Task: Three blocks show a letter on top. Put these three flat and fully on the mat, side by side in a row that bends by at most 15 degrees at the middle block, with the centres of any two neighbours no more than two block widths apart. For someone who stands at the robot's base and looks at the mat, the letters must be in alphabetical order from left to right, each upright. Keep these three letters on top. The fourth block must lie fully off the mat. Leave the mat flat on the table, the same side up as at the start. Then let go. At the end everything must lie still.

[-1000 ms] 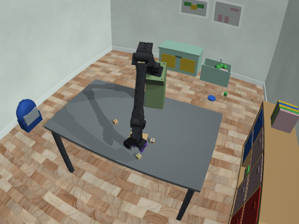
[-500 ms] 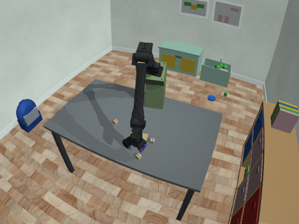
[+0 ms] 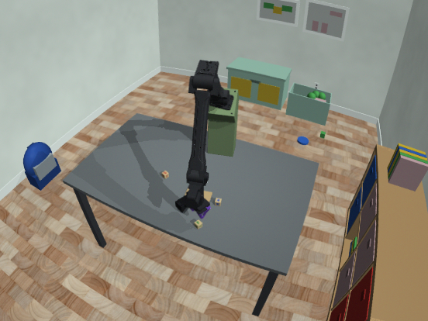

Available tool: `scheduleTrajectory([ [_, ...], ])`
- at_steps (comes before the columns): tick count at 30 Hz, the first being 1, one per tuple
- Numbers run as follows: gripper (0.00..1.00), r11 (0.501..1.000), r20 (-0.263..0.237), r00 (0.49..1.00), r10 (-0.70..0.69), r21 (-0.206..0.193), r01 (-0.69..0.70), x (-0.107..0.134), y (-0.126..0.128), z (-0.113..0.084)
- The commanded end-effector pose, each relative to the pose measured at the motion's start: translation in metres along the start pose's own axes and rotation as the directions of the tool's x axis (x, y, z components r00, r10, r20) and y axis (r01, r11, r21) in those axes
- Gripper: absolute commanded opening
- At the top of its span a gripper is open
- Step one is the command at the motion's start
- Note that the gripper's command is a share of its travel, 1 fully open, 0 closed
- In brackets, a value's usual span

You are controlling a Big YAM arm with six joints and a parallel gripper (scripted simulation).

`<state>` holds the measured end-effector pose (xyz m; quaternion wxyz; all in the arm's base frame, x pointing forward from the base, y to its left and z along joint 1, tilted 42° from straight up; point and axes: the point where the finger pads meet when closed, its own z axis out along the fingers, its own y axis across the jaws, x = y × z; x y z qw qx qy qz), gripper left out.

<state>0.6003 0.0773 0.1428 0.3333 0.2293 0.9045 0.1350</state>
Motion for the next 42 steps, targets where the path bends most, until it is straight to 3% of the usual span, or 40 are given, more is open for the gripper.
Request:
scheduleTrajectory([
  [1,0.64,1.0,0.02,1.0,0.009,-0.012,-0.009,-0.013,0.011,-0.003],
  [18,0.64,1.0,0.029,1.0,0.01,-0.019,-0.009,-0.014,0.012,0.005],
  [42,0.64,1.0,0.026,1.0,0.007,-0.02,-0.006,-0.012,0.014,0.038],
])
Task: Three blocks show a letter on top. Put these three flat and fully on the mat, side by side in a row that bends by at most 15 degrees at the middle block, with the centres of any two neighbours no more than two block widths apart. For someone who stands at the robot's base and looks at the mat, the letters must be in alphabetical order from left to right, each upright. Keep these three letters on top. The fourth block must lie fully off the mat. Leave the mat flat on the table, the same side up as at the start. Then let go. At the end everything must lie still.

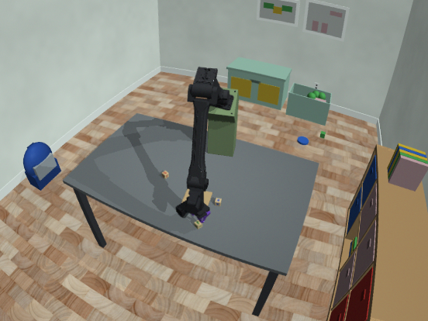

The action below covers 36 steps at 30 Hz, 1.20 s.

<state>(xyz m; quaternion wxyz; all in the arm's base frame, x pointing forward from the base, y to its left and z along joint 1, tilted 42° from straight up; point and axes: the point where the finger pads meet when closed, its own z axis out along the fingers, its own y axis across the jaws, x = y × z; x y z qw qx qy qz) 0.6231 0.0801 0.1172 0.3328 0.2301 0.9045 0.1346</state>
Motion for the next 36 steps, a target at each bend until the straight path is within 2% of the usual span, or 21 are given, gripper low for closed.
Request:
scheduleTrajectory([
  [1,0.64,1.0,0.027,1.0,0.005,-0.021,-0.005,-0.012,0.014,0.005],
  [17,0.64,1.0,0.024,1.0,0.004,-0.02,-0.004,-0.01,0.015,0.018],
  [36,0.64,1.0,0.024,1.0,0.004,-0.021,-0.004,-0.011,0.015,0.018],
])
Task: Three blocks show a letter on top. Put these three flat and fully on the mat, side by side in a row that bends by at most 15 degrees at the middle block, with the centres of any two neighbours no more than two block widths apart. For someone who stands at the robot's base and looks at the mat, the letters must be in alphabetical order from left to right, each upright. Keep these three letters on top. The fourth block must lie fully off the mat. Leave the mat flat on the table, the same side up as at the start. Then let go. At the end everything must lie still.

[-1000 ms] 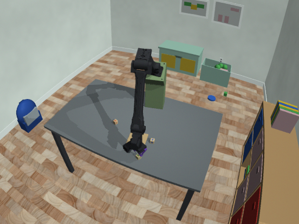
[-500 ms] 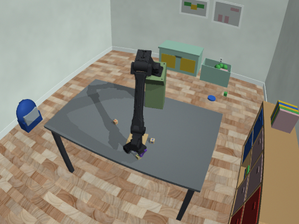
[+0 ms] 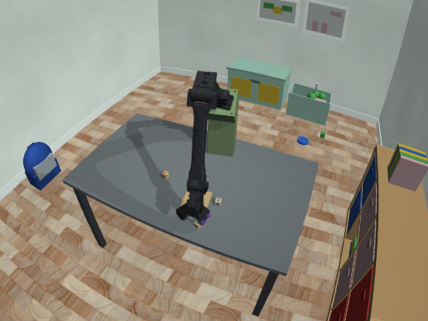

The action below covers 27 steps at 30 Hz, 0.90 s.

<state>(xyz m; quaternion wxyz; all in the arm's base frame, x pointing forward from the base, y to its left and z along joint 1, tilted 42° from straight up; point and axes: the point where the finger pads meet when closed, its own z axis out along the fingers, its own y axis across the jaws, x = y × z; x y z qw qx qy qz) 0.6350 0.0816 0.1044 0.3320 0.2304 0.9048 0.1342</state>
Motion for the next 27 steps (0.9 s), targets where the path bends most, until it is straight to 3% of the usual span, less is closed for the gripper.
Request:
scheduleTrajectory([
  [1,0.64,1.0,0.025,1.0,0.004,-0.022,-0.003,-0.0106,0.0148,-0.0001],
  [27,0.64,1.0,0.016,1.0,0.004,-0.015,-0.004,-0.0099,0.0154,-0.0015],
])
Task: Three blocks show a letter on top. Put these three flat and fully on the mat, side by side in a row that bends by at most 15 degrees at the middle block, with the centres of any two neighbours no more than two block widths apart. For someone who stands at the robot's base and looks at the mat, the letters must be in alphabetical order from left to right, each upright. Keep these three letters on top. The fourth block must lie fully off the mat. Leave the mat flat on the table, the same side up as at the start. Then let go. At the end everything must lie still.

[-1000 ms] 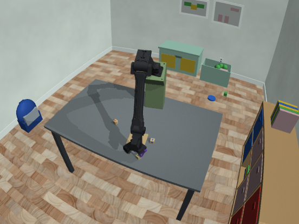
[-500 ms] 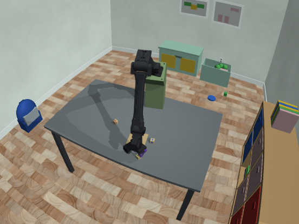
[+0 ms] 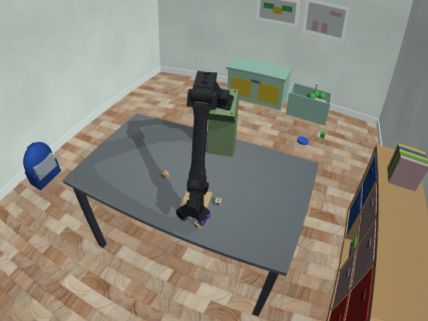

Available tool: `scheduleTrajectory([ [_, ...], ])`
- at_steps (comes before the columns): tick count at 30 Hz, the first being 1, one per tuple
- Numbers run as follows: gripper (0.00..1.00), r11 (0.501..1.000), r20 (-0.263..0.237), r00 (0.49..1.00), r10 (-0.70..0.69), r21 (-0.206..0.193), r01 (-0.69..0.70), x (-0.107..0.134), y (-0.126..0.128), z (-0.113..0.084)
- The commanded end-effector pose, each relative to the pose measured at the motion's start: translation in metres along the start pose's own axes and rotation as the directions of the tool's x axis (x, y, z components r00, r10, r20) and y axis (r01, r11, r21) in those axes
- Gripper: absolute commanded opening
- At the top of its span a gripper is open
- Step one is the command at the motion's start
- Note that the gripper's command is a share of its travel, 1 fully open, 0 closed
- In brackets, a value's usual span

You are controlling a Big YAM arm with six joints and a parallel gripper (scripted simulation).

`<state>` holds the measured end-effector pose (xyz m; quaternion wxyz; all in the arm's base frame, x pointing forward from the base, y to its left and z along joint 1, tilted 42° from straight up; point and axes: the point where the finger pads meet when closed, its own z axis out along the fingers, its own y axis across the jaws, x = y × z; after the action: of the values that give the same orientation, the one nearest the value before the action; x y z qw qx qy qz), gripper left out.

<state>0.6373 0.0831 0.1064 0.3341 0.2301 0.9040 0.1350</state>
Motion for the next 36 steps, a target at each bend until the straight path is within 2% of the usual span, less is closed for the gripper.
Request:
scheduleTrajectory([
  [1,0.64,1.0,0.012,1.0,0.004,-0.012,-0.004,-0.008,0.013,-0.002],
  [22,0.64,1.0,0.011,1.0,0.004,-0.011,-0.004,-0.007,0.012,-0.001],
  [36,0.64,1.0,0.023,1.0,0.004,-0.02,-0.004,-0.009,0.014,0.015],
])
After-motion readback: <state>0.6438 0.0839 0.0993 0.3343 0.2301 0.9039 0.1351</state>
